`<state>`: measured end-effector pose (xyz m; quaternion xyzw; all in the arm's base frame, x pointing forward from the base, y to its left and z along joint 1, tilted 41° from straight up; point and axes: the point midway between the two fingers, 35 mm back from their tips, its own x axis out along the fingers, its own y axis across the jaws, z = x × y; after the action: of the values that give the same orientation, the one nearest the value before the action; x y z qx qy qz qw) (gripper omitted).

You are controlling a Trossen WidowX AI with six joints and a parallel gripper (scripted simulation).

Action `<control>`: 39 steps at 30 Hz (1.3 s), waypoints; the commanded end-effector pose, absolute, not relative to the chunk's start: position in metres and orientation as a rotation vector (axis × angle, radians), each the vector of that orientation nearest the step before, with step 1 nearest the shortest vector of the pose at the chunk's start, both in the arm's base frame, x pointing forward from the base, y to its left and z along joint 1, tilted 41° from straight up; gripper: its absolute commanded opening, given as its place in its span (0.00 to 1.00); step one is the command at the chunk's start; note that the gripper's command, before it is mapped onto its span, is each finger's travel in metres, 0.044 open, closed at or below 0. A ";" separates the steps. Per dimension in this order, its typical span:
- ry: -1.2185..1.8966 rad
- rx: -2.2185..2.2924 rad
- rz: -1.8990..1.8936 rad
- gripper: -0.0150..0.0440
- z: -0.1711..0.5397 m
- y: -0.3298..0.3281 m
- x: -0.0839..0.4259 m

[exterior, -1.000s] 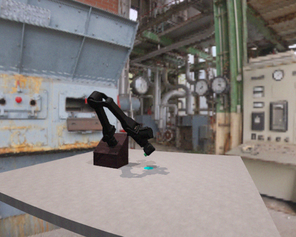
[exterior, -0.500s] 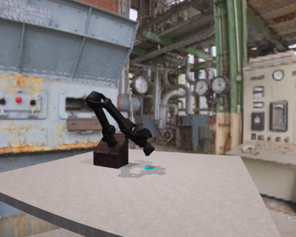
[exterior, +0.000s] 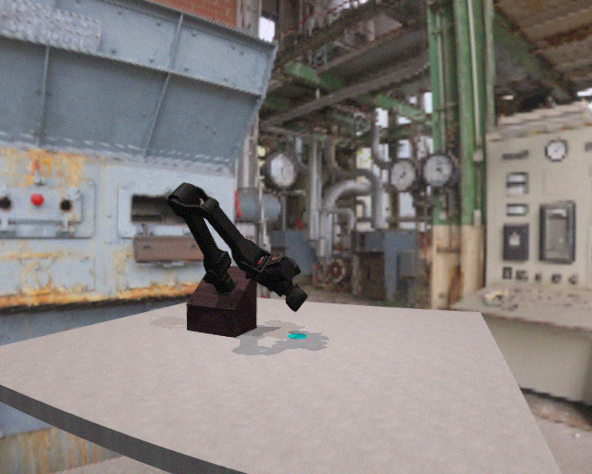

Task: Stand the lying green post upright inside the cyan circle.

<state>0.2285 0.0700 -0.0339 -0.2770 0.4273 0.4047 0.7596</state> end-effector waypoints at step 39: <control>0.588 -0.648 0.915 0.29 -0.012 0.066 0.225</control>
<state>0.2258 0.0656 -0.0150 -0.2976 0.2888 0.4263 0.8039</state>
